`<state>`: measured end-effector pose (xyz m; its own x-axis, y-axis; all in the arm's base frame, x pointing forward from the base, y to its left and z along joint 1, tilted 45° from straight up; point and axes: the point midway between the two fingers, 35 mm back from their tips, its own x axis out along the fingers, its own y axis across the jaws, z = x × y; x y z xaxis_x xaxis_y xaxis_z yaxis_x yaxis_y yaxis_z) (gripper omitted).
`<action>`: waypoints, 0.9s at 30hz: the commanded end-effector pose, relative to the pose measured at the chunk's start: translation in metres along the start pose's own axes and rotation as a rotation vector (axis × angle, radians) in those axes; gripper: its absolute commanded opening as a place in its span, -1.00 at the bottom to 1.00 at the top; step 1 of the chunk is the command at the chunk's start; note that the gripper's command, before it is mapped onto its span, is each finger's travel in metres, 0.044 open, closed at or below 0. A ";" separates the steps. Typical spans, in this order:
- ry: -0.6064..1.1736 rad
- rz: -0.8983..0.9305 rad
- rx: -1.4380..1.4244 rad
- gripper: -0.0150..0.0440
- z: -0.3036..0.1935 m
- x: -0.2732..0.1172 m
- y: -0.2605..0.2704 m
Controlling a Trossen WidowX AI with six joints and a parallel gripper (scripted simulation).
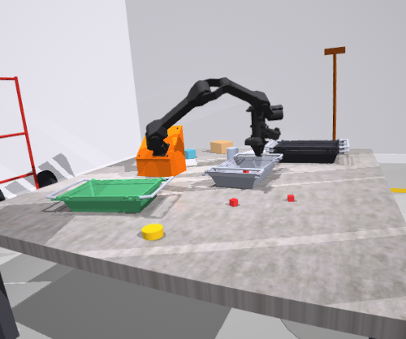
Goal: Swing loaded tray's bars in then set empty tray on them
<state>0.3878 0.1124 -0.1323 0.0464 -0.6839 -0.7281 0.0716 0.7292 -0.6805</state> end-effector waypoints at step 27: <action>0.002 -0.012 -0.012 -0.21 -0.001 -0.015 -0.067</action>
<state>0.3826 0.0875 -0.0773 0.0486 -0.6867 -0.7253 0.0647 0.7268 -0.6838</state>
